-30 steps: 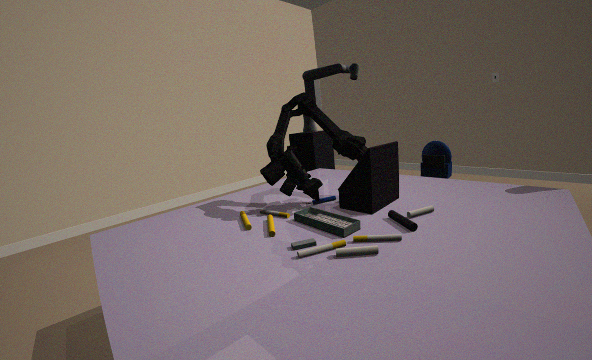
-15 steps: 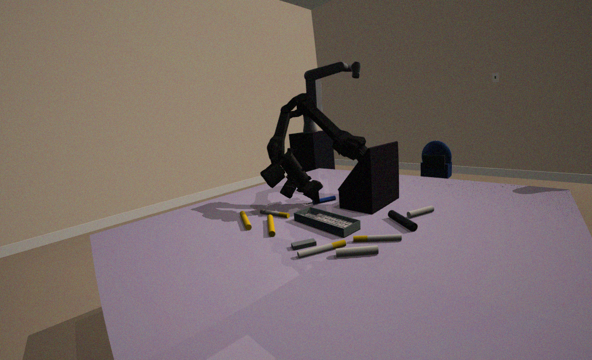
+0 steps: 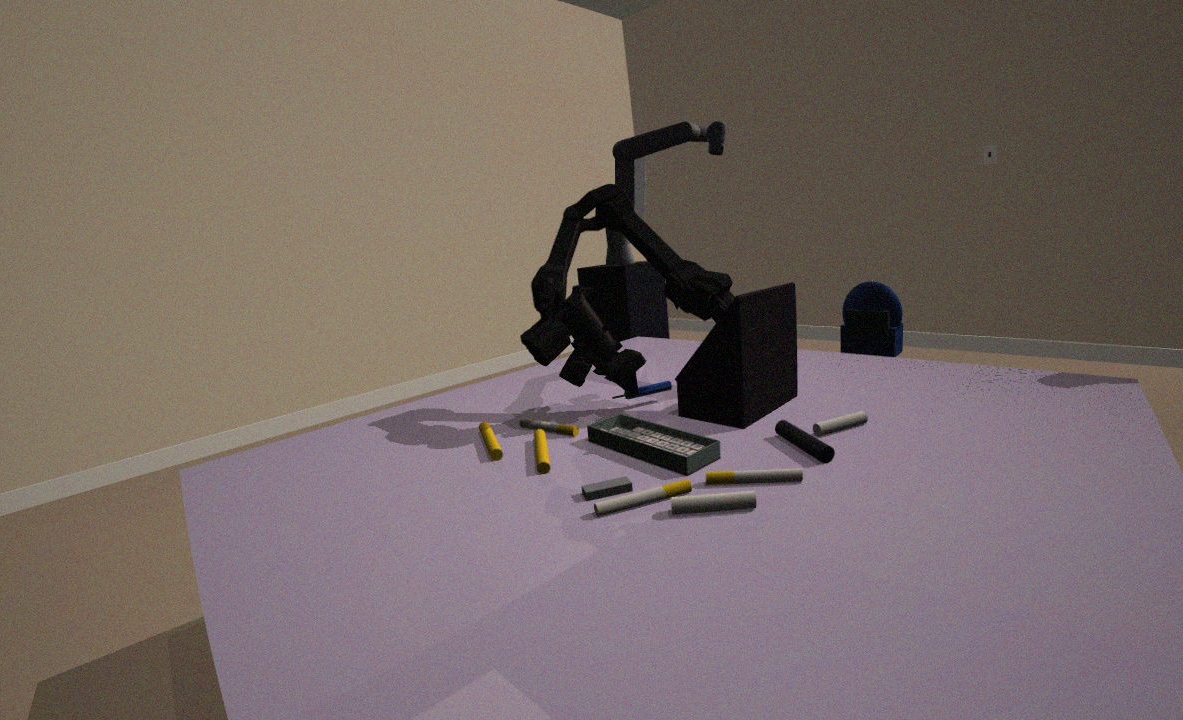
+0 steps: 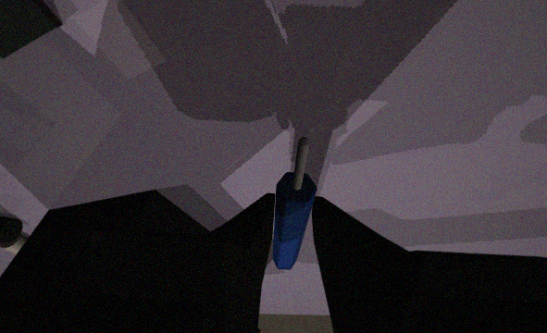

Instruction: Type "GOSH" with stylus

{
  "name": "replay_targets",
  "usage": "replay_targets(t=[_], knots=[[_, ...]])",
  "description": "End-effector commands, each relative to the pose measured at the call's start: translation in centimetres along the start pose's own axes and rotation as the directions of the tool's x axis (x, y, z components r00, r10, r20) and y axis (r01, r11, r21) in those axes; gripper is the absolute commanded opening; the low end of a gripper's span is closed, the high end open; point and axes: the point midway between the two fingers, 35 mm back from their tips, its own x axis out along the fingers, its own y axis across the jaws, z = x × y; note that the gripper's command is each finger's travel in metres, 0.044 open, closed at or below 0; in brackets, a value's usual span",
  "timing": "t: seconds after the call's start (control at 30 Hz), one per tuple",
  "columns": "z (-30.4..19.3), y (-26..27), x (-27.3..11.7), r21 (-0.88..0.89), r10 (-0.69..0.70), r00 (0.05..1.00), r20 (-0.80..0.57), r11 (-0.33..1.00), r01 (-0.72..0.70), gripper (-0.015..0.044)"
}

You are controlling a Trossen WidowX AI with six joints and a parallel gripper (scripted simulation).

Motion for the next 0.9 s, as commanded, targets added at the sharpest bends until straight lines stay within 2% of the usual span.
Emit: replay_targets(t=[0.0, 0.3, 0.57, 0.87], knots=[[-0.9, -0.1, -2.0, 0.010, 0.005, 1.000, 0.010, 1.000, -0.005, 0.0000], [-1.2, -0.1, -2.4, -0.026, -0.012, 1.000, 0.014, 1.000, 0.012, 0.0000], [-0.8, 0.0, -2.1, -0.344, -0.149, 0.984, 0.096, 0.923, 0.174, 0.0000], [-0.3, 0.1, -2.3, -0.636, -0.293, 0.933, 0.208, 0.684, 0.357, 0.0000]])
